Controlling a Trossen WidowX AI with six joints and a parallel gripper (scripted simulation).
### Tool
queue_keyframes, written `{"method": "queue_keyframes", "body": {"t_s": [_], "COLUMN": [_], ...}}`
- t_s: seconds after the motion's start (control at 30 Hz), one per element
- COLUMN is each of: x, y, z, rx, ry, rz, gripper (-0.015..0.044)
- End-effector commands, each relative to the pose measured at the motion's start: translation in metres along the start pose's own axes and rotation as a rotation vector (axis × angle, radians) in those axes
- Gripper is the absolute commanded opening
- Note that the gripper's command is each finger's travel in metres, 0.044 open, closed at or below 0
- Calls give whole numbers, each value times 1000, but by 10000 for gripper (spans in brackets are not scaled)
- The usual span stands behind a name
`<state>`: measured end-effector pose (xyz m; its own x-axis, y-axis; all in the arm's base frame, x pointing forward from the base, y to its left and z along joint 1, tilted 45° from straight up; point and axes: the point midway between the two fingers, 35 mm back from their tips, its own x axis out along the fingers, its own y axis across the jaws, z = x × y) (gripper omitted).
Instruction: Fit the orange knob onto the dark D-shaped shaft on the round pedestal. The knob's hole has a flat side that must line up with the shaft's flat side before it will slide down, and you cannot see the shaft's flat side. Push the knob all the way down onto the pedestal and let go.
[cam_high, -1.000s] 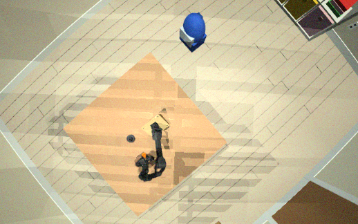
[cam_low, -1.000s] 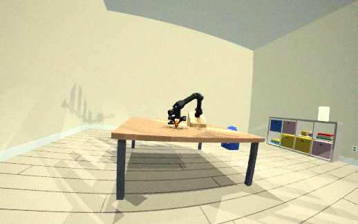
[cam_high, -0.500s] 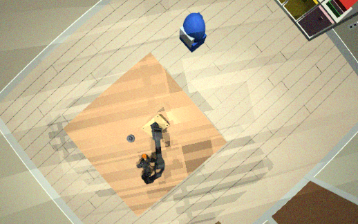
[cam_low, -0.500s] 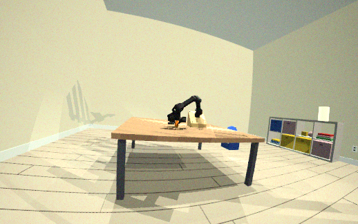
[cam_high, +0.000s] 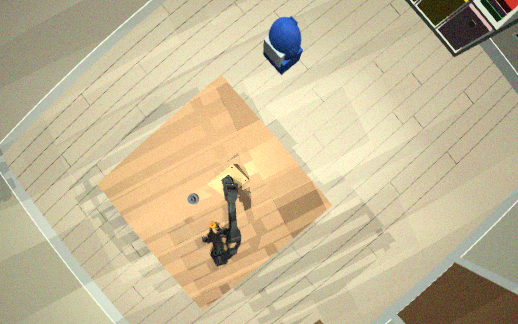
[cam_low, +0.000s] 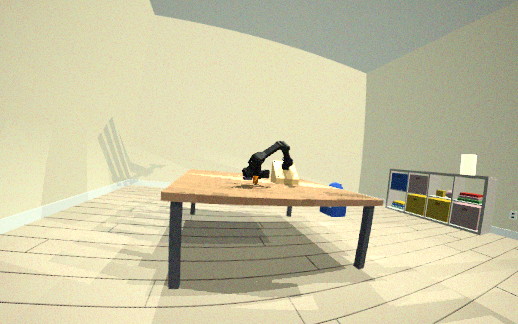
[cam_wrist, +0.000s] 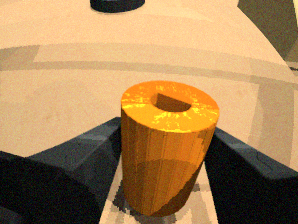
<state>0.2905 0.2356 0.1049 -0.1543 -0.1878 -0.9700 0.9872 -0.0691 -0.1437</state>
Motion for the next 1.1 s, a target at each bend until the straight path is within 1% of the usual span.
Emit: {"method": "queue_keyframes", "body": {"t_s": [0.0,0.37,0.47,1.07], "x": [-1,-6,-3,-3], "y": [1,0,0,0], "z": [-1,-3,-2,-2], "rx": [6,6,0,0], "ry": [2,14,6,6], "rz": [2,14,8,8], "gripper": [179,179,258,260]}}
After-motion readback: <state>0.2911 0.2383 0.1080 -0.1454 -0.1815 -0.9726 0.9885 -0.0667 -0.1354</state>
